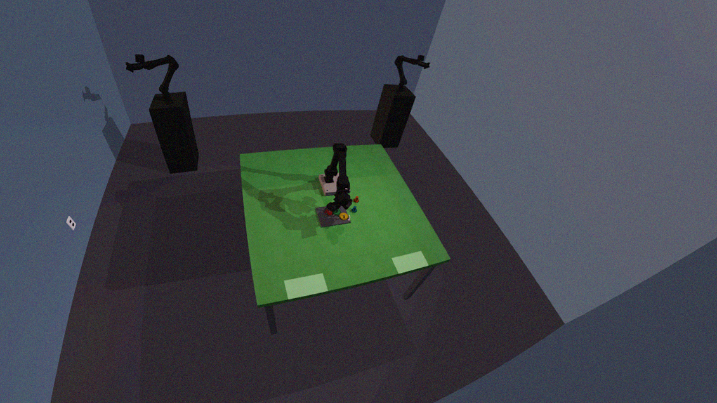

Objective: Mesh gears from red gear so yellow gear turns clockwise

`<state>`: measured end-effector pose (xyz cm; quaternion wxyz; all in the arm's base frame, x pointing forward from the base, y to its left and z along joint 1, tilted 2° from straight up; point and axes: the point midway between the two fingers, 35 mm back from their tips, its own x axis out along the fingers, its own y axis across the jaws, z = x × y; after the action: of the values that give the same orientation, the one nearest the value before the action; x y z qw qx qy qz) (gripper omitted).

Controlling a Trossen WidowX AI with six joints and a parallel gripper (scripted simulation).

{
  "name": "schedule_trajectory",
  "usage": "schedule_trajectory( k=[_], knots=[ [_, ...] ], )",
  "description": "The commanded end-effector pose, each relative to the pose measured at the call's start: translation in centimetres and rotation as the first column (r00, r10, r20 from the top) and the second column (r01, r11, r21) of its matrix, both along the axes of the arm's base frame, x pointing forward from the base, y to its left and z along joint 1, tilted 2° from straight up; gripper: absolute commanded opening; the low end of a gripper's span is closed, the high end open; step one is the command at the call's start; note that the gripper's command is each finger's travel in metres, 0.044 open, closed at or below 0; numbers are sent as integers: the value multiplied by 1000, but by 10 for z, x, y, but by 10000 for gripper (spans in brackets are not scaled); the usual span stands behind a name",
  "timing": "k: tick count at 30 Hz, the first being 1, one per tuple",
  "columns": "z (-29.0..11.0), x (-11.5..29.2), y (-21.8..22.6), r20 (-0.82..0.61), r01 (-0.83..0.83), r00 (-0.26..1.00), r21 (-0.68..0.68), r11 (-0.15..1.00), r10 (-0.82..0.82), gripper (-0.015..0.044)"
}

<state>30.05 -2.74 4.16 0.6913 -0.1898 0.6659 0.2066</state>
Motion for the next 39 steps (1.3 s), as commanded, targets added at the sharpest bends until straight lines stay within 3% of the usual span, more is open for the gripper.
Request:
schedule_trajectory(
  k=[1,13,14,18,25,39],
  knots=[
    [2,0,0,-2,57,998,2,998,-57,140],
    [49,-1,-1,-4,116,993,4,993,-116,140],
    [43,0,-1,-2,103,995,2,995,-103,166],
    [88,-5,-2,-2,103,995,2,995,-103,271],
    [91,-6,-2,-2,103,995,2,995,-103,440],
    [91,-6,-2,-2,103,995,2,995,-103,440]
  ],
)
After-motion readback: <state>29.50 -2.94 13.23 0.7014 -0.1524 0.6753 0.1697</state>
